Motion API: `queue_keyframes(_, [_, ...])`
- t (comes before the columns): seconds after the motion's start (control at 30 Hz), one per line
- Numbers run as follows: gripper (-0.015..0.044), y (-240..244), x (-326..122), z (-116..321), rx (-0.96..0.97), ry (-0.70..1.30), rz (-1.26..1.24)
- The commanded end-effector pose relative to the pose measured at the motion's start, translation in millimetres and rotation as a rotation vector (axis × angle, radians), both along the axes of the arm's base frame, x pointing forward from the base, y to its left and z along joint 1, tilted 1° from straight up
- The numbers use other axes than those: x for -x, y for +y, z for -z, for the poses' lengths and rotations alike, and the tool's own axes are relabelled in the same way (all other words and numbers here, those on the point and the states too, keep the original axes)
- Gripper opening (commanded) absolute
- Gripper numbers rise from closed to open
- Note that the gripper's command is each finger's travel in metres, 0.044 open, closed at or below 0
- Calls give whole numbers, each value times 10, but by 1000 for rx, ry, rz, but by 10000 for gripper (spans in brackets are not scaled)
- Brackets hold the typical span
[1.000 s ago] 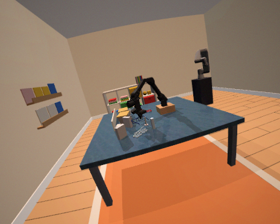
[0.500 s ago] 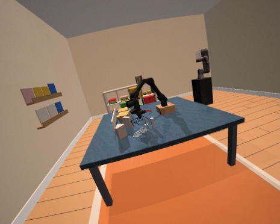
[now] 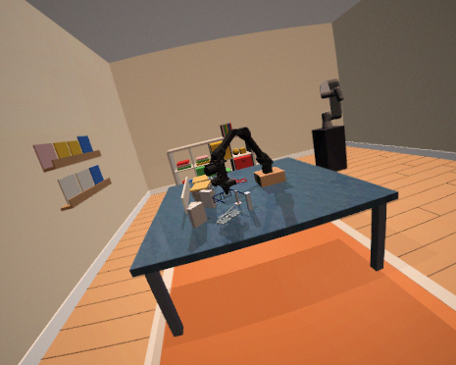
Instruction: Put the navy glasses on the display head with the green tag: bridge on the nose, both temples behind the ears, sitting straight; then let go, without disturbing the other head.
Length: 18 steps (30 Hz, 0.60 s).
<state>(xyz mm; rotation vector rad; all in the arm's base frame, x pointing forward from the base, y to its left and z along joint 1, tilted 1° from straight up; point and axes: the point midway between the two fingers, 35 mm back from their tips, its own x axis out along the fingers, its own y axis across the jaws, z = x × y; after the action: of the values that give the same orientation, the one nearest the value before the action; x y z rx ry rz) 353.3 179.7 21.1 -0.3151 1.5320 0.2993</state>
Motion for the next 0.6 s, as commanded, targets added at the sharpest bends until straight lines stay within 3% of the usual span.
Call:
queue_keyframes(0.0, [0,11,-36,-13,-3,-5,-4])
queue_keyframes(0.57, [0,7,-27,-12,-3,-5,-4])
